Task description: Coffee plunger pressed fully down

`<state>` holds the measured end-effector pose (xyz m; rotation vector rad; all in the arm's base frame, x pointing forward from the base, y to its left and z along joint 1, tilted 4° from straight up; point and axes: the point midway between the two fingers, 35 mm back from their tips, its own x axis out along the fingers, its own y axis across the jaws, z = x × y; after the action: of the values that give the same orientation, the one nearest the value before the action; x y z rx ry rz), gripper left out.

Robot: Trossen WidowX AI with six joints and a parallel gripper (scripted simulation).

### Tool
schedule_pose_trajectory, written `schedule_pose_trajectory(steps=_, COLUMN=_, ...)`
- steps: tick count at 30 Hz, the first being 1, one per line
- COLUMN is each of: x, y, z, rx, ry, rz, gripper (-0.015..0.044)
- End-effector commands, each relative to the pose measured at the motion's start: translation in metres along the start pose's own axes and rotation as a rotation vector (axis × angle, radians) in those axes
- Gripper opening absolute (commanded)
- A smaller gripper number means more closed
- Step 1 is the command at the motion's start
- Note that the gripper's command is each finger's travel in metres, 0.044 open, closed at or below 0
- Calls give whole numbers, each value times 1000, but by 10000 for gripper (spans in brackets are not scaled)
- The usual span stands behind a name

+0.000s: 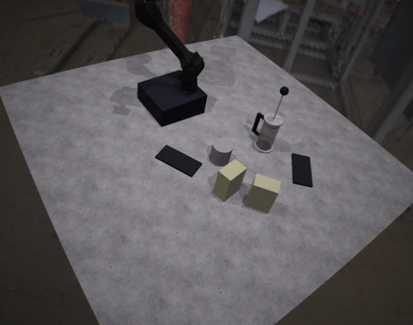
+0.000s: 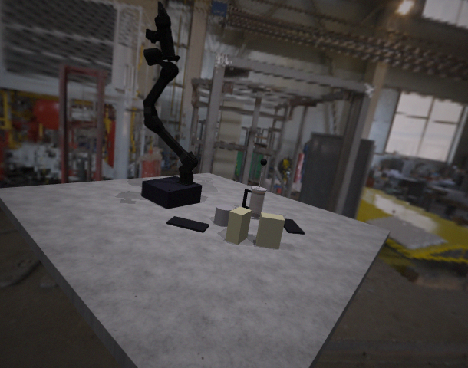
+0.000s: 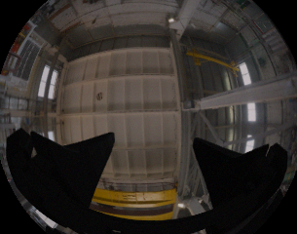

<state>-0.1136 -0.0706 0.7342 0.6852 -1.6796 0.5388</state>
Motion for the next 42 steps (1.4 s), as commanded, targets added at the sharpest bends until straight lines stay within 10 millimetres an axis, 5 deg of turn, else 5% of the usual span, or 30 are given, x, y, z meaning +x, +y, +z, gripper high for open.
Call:
schedule_pose_trajectory(steps=1, x=0, y=-1, z=-3, rx=-2, ry=8, rz=-2, gripper=426)
schedule_pose_trajectory(steps=7, x=-10, y=-12, z=-47, rx=-48, ry=148, rz=-35, gripper=440)
schedule_pose_trajectory(steps=10, x=-22, y=-25, z=-86, rx=-71, ry=266, rz=-66, gripper=440)
schedule_pose_trajectory(steps=21, x=-102, y=-74, z=-219, rx=-194, ry=725, rz=-171, gripper=440)
schedule_pose_trajectory(steps=32, x=-239, y=-125, z=-315, rx=-304, ry=1248, rz=-278, gripper=440)
schedule_pose_trajectory(steps=42, x=-393, y=-157, z=-345, rx=-376, ry=1748, rz=-373, gripper=440)
